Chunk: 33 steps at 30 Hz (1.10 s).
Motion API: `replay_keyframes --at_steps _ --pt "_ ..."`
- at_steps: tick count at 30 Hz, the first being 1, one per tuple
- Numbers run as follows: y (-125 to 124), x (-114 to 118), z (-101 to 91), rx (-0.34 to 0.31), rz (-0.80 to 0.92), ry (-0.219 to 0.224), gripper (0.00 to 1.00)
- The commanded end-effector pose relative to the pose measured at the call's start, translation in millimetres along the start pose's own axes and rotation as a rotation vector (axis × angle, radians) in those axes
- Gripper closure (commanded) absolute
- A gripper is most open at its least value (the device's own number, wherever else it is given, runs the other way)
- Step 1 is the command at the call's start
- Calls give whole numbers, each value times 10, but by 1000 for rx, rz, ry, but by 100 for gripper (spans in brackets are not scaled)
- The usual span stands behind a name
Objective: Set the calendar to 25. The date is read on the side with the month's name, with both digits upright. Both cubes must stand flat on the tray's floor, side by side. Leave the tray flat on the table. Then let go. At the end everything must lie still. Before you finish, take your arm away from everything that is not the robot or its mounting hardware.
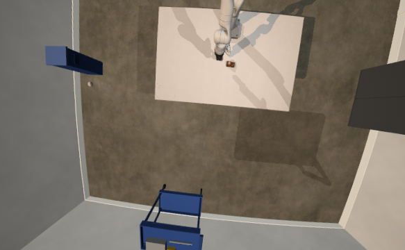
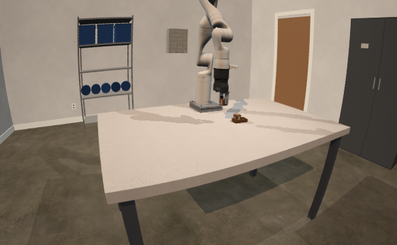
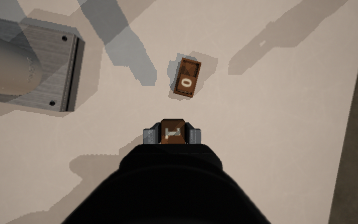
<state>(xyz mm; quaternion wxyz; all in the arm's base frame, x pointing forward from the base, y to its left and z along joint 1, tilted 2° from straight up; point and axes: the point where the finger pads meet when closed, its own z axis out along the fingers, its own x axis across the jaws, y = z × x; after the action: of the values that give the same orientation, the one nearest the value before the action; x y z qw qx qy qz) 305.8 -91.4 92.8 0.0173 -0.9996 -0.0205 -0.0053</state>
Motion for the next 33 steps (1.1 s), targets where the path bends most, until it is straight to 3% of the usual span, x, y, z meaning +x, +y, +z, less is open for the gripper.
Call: replay_keyframes --at_steps 1,14,16,31,33 --pt "-26 12 -4 -4 50 -1 40" --pt "-52 41 7 -5 557 -6 40" --pt "-52 41 7 -5 557 -6 40" --pt "-3 56 -1 -5 1179 1 40" --pt "-3 56 -1 -5 1179 1 40"
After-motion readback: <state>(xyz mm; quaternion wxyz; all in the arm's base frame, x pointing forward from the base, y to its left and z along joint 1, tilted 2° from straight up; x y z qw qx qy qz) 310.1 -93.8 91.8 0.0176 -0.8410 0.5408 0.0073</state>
